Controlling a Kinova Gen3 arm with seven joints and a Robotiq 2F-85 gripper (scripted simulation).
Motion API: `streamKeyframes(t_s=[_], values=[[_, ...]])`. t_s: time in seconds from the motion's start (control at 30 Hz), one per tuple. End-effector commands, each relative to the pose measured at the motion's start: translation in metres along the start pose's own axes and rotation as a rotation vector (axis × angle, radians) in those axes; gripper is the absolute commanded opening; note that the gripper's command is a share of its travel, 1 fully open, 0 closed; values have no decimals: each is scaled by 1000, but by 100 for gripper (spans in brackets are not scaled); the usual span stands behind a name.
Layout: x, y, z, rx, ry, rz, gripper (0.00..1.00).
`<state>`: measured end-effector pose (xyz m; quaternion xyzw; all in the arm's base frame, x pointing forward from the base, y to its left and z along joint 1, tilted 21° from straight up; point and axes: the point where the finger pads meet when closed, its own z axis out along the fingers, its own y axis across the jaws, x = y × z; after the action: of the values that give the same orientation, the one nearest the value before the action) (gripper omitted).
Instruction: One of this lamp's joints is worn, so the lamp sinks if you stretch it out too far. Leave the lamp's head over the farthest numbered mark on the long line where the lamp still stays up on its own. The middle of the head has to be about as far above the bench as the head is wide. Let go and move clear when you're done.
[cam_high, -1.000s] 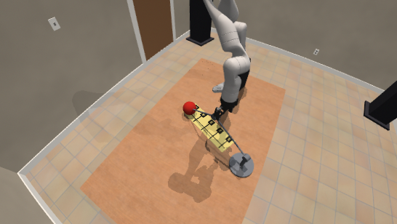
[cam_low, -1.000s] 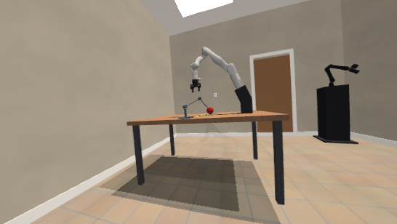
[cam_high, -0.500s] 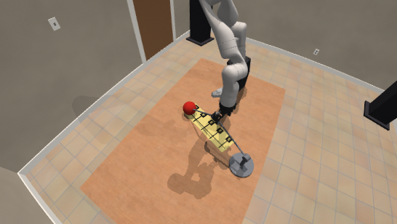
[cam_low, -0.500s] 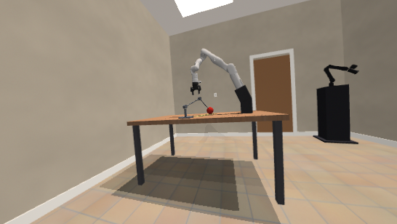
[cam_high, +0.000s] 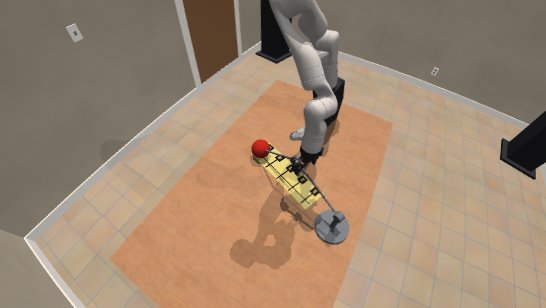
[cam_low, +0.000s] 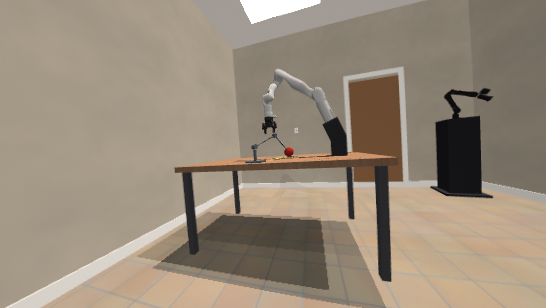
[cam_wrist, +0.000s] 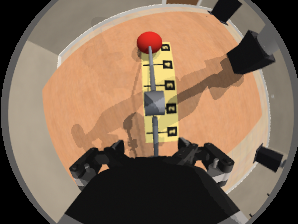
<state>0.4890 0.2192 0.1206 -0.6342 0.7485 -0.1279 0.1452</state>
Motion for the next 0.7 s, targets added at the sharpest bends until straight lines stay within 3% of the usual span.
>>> streamKeyframes(t_s=[0.0,0.33,0.67], values=[[0,3,9,-7,2,-3,100],[0,2,34,-4,1,-2,100],[-1,6,38,-12,4,-6,100]])
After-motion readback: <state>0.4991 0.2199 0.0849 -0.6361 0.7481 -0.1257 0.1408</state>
